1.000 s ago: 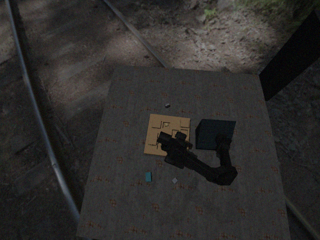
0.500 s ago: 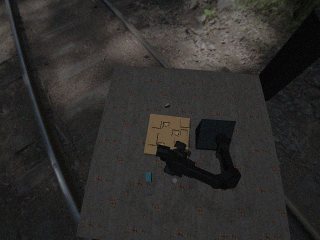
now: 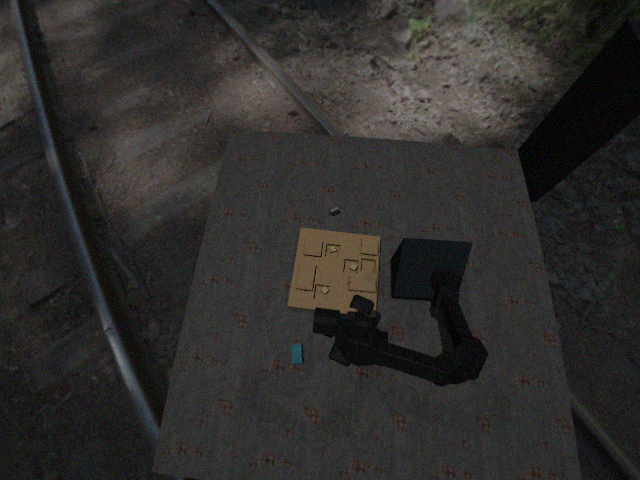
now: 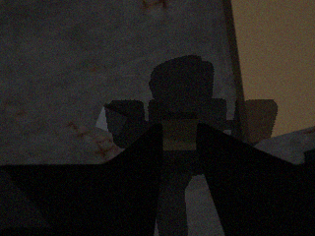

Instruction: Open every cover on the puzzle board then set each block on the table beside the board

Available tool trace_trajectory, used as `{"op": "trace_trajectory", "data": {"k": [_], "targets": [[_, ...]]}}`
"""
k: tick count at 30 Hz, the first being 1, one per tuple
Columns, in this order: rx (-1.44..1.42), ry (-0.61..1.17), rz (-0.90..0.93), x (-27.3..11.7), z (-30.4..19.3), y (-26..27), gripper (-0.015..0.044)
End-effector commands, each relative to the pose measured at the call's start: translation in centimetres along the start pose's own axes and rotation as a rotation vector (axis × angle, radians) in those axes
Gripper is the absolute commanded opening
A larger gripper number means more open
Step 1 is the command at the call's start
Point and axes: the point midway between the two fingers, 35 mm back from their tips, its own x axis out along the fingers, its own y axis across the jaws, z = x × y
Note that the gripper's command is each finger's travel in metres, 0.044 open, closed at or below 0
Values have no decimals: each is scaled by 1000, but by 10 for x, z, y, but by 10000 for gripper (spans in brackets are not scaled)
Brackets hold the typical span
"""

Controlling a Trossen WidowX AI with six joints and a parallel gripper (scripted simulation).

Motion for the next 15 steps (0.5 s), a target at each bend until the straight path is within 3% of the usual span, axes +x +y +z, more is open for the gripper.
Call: {"op": "trace_trajectory", "data": {"k": [1, 15], "targets": [[-4, -3, 3, 4, -1, 3, 80], [-4, -4, -1, 27, 2, 3, 80]]}}
